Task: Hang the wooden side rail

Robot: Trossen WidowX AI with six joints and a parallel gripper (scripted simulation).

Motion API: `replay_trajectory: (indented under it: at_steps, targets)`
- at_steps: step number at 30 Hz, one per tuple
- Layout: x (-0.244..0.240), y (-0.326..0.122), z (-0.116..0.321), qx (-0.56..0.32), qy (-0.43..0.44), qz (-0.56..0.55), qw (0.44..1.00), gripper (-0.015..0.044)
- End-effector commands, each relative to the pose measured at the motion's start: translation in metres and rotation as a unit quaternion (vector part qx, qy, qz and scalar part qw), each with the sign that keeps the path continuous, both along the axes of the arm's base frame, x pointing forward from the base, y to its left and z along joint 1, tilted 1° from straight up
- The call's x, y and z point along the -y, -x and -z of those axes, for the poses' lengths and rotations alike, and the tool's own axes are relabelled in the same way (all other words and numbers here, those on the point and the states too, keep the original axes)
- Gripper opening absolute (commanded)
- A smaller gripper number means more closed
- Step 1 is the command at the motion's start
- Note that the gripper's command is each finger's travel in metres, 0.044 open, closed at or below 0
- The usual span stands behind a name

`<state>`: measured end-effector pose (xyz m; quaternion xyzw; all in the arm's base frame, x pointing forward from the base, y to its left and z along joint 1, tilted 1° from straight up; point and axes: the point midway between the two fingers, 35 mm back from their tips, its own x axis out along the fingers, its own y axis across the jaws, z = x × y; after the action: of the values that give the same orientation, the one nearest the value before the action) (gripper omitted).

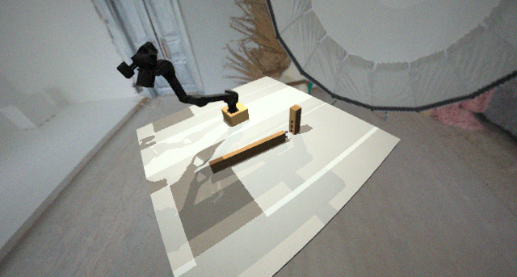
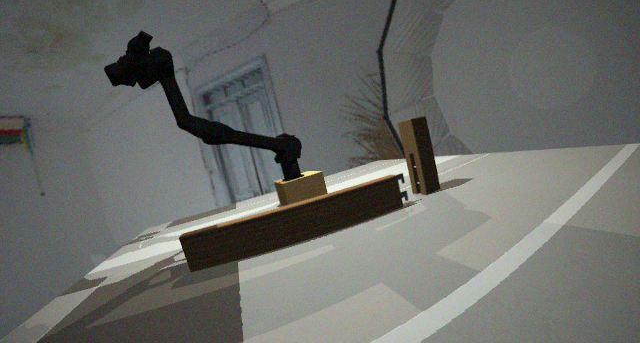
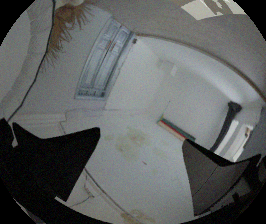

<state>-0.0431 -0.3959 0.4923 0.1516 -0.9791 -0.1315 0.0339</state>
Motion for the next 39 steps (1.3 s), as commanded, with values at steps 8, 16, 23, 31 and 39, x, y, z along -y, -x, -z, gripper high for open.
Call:
replay_trajectory:
  at_steps: [8,16,23,31,39]
  targets:
    - [-0.048,0.033,-0.044,-0.004,0.104,-0.004,0.995,0.0440]
    - [-0.115,0.063,-0.088,-0.024,0.224,-0.010,0.974,0.0440]
    - [-0.182,0.080,-0.117,-0.054,0.309,-0.009,0.950,0.0440]
    - [-0.258,0.090,-0.136,-0.093,0.395,-0.002,0.914,0.0440]
    - [-0.326,0.089,-0.143,-0.128,0.502,-0.014,0.855,0.0440]
